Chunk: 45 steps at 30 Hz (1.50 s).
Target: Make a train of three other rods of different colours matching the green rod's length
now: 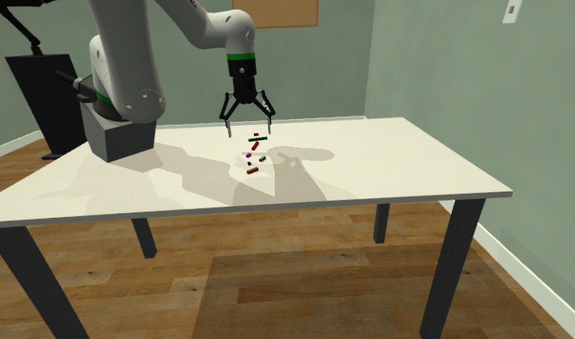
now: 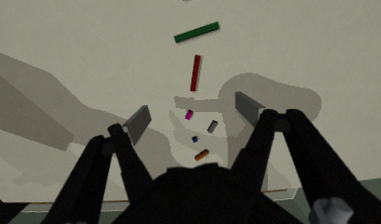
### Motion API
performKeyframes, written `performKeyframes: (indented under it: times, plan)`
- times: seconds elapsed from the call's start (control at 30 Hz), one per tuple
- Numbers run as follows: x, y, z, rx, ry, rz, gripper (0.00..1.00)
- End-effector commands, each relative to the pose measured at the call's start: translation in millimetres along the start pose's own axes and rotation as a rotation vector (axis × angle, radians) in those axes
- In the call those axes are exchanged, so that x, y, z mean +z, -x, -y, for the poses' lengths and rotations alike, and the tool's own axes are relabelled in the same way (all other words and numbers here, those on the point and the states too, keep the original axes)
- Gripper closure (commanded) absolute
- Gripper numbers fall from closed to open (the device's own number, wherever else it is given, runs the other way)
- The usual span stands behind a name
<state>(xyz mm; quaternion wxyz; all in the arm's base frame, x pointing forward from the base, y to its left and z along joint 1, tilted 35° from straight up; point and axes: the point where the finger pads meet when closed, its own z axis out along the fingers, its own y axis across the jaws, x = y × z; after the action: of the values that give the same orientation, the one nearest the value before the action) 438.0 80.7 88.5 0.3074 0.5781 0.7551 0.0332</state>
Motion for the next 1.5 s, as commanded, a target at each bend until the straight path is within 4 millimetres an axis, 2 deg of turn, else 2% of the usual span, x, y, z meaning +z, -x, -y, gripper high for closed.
performKeyframes:
  times: [0.0, 0.13, 0.2, 0.27, 0.53, 1.47]
  plan:
    - [-0.3, -8.4, -0.3, -0.167, -0.009, -0.008, 0.00]
    - [-0.4, -15.4, -0.2, -0.303, -0.008, -0.008, 0.00]
    - [-0.4, -15.4, -0.2, -0.303, -0.008, -0.008, 0.00]
    - [-0.6, -21.8, -0.1, -0.428, -0.007, -0.008, 0.00]
    - [-1.0, -34.3, 0.5, -0.671, -0.005, -0.007, 0.00]
    - [-1.1, -35.3, 0.5, -0.690, -0.005, -0.007, 0.00]
